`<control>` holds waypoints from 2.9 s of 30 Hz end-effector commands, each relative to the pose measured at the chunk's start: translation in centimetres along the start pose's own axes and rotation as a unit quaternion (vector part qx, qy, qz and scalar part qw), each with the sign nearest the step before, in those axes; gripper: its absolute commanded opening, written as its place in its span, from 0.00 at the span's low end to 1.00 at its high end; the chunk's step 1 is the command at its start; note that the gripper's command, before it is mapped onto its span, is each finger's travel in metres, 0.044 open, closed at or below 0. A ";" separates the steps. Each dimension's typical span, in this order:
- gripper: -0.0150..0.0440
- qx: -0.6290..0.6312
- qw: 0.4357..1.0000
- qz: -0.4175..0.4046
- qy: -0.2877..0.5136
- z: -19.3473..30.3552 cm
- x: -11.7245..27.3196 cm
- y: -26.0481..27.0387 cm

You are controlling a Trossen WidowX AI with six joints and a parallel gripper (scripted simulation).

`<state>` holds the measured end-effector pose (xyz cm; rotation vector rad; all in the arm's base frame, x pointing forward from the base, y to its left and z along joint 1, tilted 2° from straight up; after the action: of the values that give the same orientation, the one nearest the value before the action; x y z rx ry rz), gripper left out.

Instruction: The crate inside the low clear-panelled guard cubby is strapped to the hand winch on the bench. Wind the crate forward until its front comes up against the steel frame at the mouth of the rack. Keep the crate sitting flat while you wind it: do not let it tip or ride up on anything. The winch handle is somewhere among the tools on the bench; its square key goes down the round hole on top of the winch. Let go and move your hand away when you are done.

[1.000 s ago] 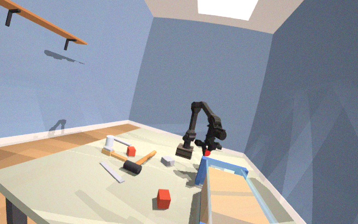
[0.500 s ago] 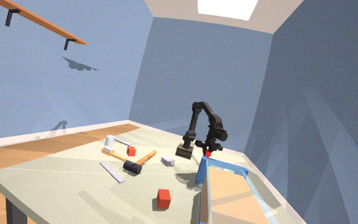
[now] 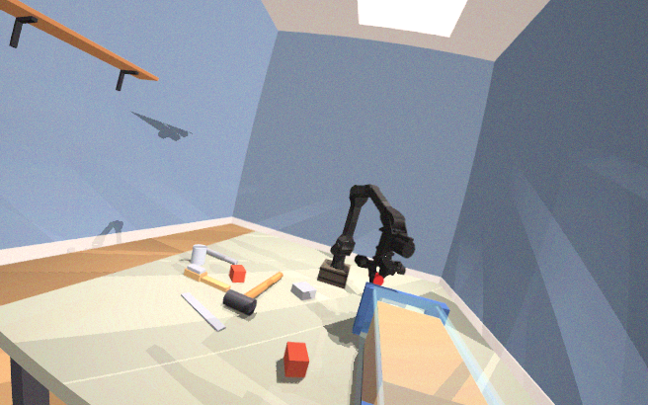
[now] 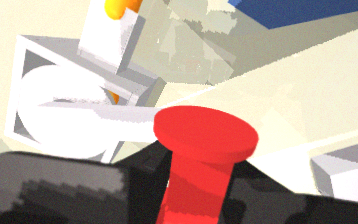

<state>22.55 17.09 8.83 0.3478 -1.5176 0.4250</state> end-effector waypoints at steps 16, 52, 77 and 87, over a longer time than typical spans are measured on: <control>0.25 0.001 1.000 -0.004 -0.025 -3.9 0.2 1.0; 0.25 0.000 1.000 -0.006 -0.027 -7.6 0.5 3.9; 0.25 0.000 1.000 -0.007 -0.027 -9.1 0.7 6.8; 0.25 0.000 1.000 -0.007 -0.027 -9.5 0.7 8.1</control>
<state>27.79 26.17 8.91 0.3077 -1.5600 0.4256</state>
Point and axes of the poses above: the point midway between the two fingers, 35 mm back from their tips, its own x axis back along the fingers, its own y axis across the jaws, z = x × y, the point moved 1 cm from there along x, back along the fingers, and after that the axes turned 6 degrees about x, right-handed, at the moved point
